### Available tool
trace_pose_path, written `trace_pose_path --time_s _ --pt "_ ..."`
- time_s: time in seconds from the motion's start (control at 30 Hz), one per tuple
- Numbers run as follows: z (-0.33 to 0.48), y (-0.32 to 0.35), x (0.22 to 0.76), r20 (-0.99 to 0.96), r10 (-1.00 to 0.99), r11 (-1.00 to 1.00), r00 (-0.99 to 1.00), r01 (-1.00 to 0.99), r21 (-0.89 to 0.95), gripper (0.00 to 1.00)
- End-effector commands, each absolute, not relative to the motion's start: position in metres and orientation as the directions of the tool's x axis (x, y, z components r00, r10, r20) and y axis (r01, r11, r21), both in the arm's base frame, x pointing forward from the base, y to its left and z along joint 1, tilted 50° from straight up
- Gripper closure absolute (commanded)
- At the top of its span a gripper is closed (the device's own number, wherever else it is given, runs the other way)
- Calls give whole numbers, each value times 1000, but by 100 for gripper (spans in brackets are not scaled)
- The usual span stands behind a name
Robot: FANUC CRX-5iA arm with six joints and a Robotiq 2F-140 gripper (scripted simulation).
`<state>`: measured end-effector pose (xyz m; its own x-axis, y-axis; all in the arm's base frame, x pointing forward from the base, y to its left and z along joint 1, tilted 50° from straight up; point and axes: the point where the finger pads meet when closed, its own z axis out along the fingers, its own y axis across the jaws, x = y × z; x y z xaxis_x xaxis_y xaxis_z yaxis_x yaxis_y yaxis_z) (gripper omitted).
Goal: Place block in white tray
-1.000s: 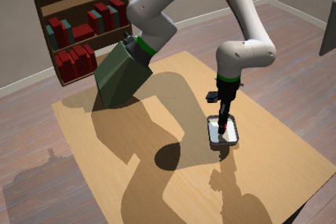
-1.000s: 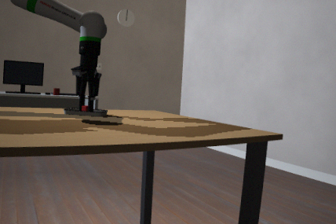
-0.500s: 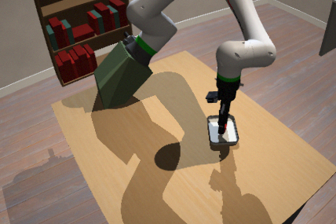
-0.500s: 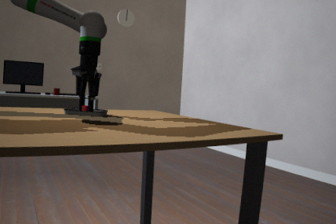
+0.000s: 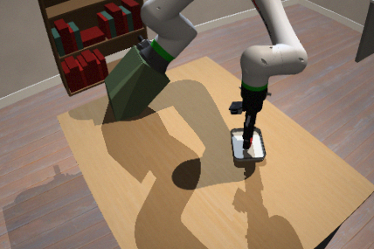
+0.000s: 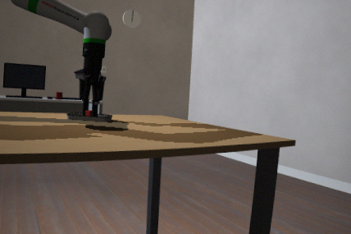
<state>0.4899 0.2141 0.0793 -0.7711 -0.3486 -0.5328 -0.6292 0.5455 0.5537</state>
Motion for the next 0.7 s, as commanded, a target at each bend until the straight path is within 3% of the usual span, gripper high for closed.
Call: trace_pose_path --time_s 0.0,0.67 --pt "81 212 490 -534 -348 546 -771 -629 553 64" --pt "109 178 486 -534 -348 546 -771 -629 553 64"
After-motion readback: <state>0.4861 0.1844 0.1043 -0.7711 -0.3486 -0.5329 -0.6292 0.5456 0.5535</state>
